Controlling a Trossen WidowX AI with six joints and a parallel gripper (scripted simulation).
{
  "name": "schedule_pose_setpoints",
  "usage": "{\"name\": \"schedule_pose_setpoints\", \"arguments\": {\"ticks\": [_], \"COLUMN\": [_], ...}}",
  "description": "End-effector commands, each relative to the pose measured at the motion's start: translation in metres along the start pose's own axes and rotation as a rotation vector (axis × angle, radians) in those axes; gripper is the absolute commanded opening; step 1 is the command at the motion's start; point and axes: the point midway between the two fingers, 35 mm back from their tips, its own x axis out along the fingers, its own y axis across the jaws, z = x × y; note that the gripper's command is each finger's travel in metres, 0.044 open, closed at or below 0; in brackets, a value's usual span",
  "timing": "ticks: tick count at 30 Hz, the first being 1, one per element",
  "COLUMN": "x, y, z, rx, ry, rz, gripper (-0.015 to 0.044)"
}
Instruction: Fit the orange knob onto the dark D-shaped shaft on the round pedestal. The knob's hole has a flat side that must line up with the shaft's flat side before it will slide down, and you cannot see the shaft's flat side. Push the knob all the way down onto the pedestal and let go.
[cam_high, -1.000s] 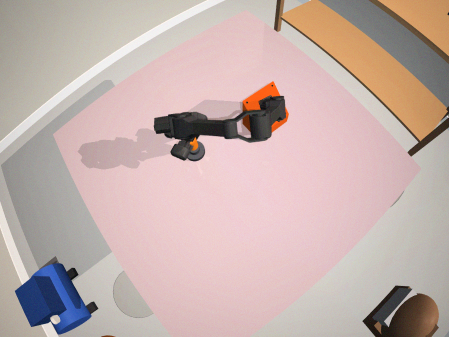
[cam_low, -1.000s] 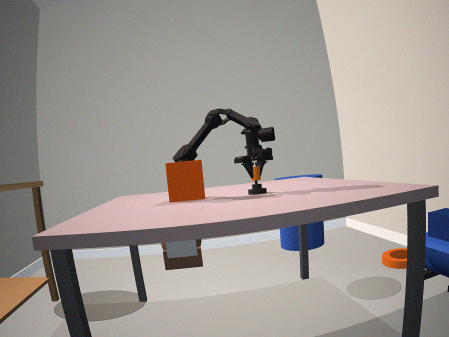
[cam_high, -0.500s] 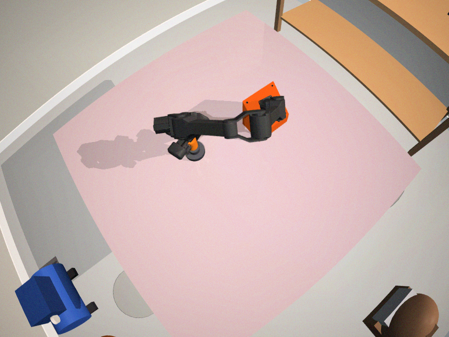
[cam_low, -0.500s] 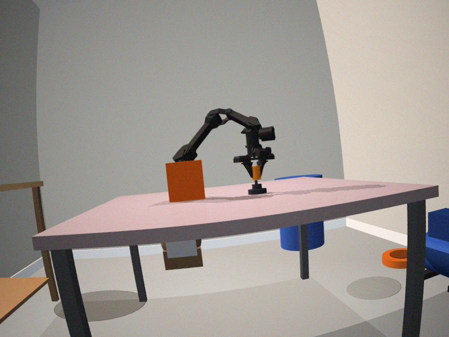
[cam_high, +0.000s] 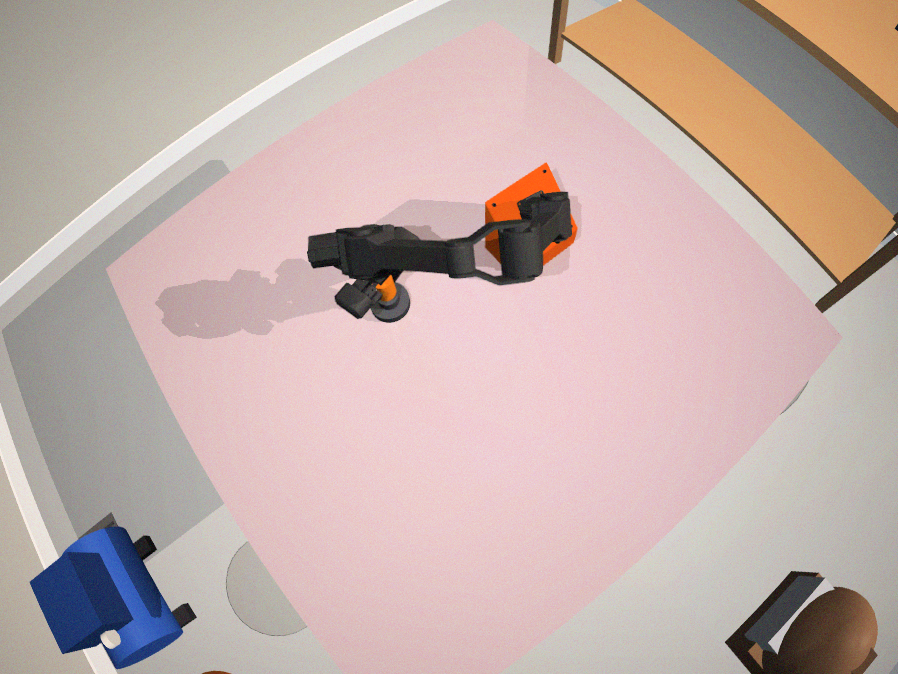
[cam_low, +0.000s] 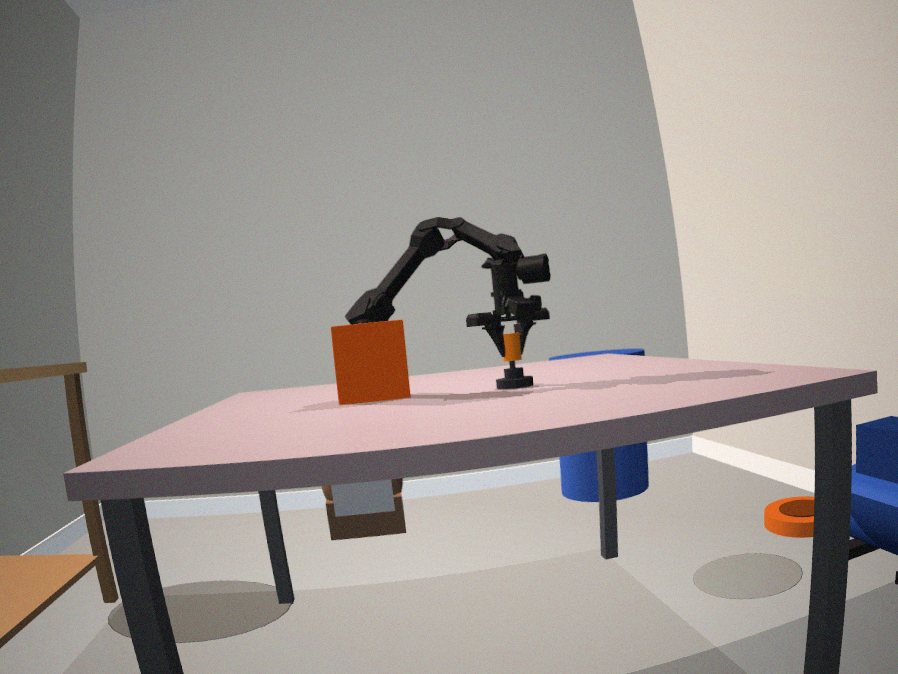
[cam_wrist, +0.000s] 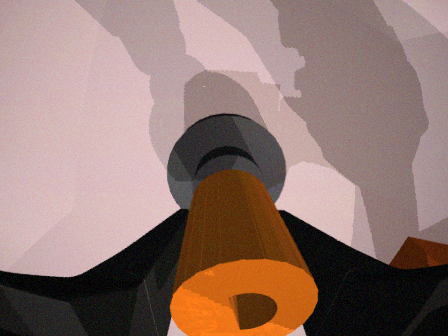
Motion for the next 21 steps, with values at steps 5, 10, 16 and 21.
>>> {"name": "schedule_pose_setpoints", "arguments": {"ticks": [5,10,16,21], "x": [0.0004,0.0008,0.0012,-0.0021], "y": [-0.0002,-0.0001,0.0000,-0.0001], "z": [0.0004,0.0002,0.0000,0.0000], "rx": [0.007,0.007,0.007,0.007], "ry": [0.000,0.000,0.000,0.000], "rz": [0.001,0.001,0.001,0.001], "gripper": [0.0000,0.0000,0.0000,0.0000]}}
